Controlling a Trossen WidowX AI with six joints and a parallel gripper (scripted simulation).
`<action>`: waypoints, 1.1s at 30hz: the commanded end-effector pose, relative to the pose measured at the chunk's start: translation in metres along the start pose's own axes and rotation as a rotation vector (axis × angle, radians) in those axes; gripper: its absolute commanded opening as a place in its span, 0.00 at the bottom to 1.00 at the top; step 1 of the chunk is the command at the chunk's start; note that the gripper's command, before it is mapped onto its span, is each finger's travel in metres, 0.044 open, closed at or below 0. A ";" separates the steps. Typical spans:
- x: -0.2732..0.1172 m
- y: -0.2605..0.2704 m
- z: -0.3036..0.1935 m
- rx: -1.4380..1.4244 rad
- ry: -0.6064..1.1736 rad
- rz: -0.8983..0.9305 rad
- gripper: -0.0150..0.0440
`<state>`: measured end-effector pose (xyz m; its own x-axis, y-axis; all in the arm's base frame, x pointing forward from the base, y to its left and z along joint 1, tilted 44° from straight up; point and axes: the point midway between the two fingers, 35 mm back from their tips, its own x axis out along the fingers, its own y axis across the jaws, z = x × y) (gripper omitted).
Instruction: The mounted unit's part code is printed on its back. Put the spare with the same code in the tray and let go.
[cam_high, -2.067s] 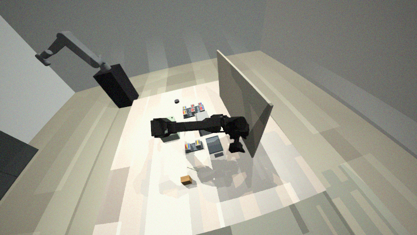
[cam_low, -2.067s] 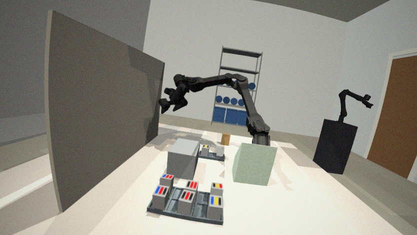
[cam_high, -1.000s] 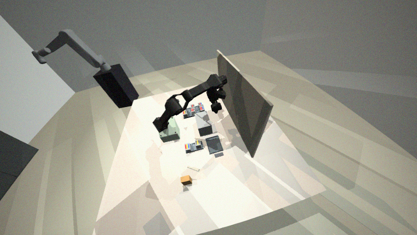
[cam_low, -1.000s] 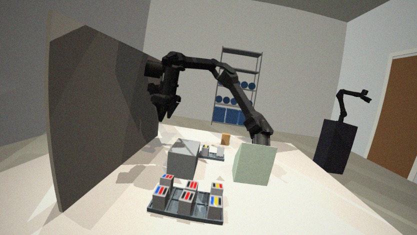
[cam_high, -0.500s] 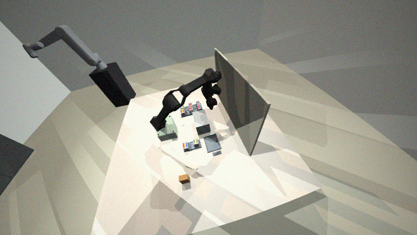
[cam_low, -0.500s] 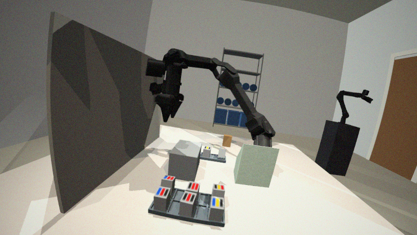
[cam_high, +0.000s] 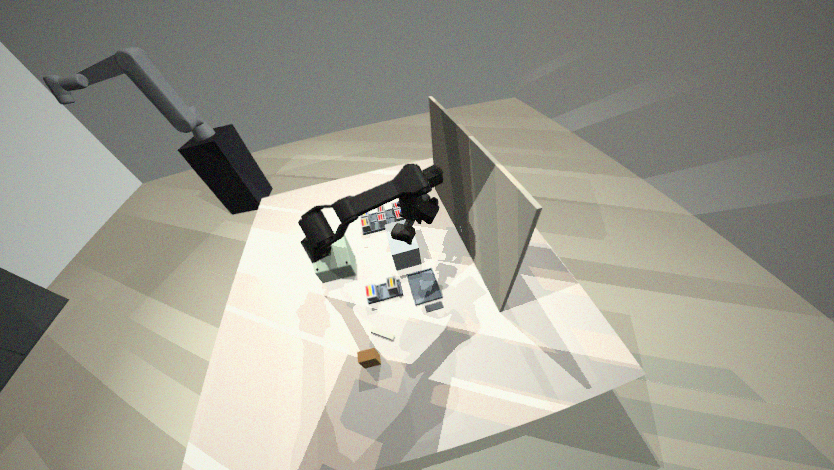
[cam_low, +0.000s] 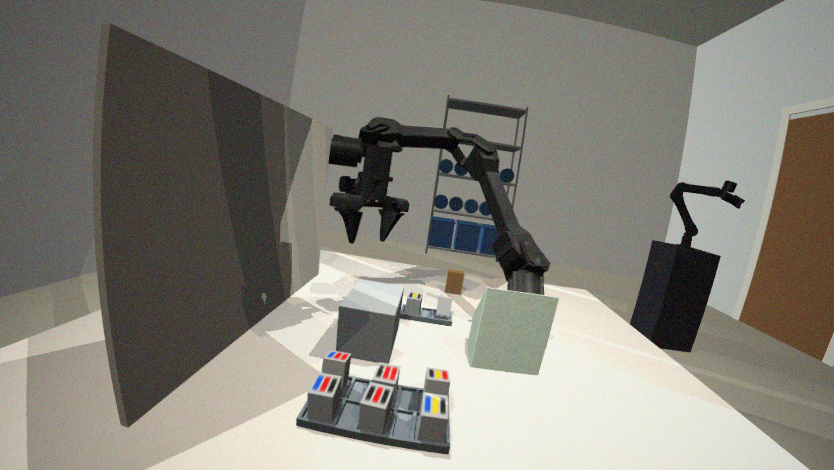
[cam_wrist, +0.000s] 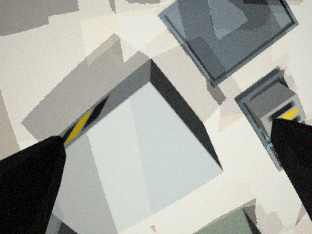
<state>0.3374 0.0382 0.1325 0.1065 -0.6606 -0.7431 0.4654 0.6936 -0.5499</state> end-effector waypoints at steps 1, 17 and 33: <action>0.017 -0.064 -0.013 0.435 -0.004 -0.006 1.00; 0.044 -0.136 -0.053 1.023 -0.023 -0.020 1.00; 0.084 -0.129 -0.053 1.024 -0.025 -0.020 0.76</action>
<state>0.2392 -0.0883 0.1250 0.1021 -0.6814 -0.7247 0.9934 0.1084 0.0381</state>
